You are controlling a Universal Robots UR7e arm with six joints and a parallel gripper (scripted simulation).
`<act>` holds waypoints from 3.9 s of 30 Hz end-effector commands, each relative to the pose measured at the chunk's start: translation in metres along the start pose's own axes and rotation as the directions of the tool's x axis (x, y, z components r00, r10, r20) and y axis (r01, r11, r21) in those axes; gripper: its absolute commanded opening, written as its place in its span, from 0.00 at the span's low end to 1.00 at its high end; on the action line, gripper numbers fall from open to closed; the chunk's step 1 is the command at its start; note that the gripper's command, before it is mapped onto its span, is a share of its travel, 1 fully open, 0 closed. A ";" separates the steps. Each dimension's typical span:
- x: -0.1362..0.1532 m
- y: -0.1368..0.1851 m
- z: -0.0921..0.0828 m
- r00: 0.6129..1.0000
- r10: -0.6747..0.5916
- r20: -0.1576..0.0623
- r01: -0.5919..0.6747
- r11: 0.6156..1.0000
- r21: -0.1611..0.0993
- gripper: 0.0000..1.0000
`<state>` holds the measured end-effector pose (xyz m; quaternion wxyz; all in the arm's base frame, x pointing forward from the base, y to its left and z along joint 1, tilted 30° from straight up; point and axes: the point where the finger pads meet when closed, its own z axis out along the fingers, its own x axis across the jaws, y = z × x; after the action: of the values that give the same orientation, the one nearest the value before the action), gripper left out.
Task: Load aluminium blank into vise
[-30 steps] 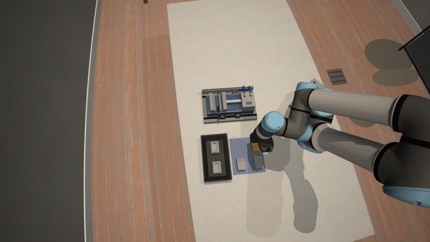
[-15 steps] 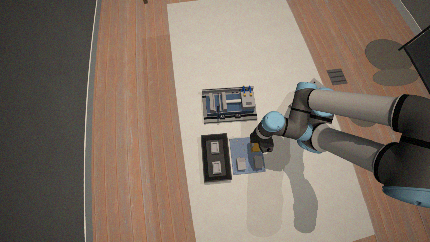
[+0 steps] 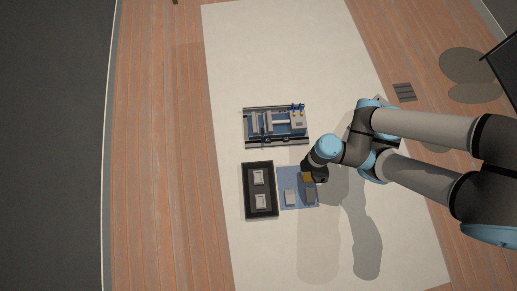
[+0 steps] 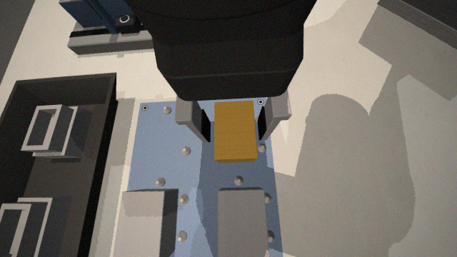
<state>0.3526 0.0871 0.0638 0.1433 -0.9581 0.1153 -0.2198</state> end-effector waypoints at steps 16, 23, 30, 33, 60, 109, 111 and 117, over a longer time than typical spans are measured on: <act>-0.001 0.000 0.000 1.000 0.001 0.001 -0.001 1.000 0.000 1.00; -0.001 0.000 0.000 1.000 0.001 0.001 -0.001 1.000 0.000 1.00; -0.001 0.000 0.000 1.000 0.001 0.001 -0.001 1.000 0.000 1.00; -0.001 0.000 0.000 1.000 0.001 0.001 -0.001 1.000 0.000 1.00; 0.000 0.000 -0.012 1.000 0.001 0.001 -0.001 1.000 0.000 1.00; 0.000 0.000 -0.102 1.000 0.001 0.001 -0.001 1.000 0.000 1.00; 0.000 0.000 -0.107 1.000 0.001 0.001 -0.001 1.000 0.000 1.00; 0.000 0.000 -0.115 1.000 0.001 0.002 -0.001 1.000 0.000 1.00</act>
<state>0.3048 0.0640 0.1558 0.1392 -0.9595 0.1164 -0.2153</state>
